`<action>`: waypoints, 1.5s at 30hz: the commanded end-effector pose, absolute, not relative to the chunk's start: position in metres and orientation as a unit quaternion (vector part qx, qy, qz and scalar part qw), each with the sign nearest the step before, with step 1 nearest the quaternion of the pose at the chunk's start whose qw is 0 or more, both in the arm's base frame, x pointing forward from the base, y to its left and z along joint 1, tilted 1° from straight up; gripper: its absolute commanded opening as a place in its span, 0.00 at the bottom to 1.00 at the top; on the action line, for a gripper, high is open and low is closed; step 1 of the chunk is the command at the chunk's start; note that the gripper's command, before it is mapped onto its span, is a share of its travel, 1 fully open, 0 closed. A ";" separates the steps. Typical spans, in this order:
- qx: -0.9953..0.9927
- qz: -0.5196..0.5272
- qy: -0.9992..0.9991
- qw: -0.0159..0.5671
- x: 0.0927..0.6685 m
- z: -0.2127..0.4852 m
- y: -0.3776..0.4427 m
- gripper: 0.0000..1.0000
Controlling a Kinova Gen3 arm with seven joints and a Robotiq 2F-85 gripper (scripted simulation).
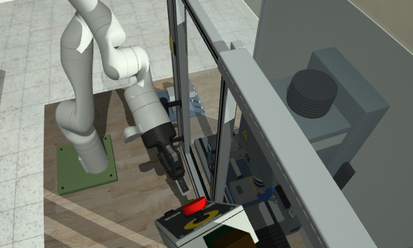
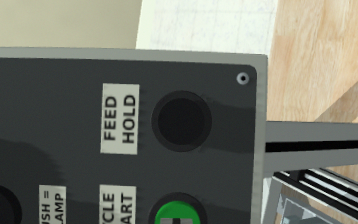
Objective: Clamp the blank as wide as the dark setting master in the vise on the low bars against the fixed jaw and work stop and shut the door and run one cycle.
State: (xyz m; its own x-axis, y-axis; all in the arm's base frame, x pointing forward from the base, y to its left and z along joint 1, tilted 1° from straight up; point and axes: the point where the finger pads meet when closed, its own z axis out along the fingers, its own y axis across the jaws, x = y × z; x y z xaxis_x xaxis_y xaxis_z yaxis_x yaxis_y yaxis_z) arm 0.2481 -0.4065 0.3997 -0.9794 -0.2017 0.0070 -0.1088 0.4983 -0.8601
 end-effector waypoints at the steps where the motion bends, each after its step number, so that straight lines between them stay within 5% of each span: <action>1: -0.084 -0.493 0.865 0.050 0.247 0.399 -0.408 0.10; 45: -0.086 -0.493 0.864 0.049 0.248 0.395 -0.414 0.10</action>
